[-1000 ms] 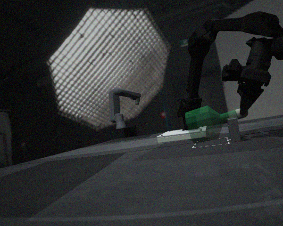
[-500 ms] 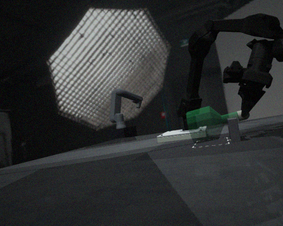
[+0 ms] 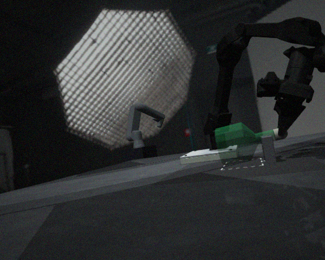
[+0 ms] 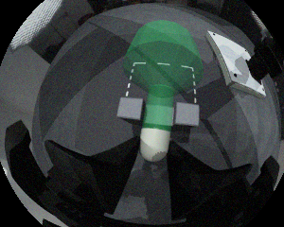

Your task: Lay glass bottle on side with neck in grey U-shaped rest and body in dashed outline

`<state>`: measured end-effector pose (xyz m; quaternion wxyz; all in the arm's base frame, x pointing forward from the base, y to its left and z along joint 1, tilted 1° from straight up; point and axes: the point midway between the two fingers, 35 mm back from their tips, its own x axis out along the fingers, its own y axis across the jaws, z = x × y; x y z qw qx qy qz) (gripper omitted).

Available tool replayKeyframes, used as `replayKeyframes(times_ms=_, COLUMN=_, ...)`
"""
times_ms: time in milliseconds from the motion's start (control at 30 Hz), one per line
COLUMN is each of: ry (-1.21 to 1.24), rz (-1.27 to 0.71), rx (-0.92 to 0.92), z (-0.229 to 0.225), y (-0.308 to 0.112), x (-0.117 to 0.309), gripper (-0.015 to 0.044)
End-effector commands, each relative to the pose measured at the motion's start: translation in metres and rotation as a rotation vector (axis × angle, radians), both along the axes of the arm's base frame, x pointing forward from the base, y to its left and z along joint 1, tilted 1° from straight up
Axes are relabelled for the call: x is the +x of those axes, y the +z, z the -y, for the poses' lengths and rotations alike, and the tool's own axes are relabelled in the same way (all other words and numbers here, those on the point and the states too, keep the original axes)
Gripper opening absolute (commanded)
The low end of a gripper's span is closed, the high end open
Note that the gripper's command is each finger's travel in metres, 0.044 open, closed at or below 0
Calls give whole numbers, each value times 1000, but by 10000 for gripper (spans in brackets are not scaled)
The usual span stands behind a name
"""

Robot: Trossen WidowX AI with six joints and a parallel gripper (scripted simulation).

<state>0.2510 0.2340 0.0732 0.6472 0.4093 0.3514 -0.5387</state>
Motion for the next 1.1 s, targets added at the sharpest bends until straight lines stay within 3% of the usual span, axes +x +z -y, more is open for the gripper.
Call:
replayKeyframes(times_ms=0, ry=-1, rz=-2, rx=-3, z=4, y=0, x=0, gripper=107)
replayKeyframes(times_ms=1067, ry=7, rz=6, rx=20, z=-1, y=-4, x=-1, gripper=107)
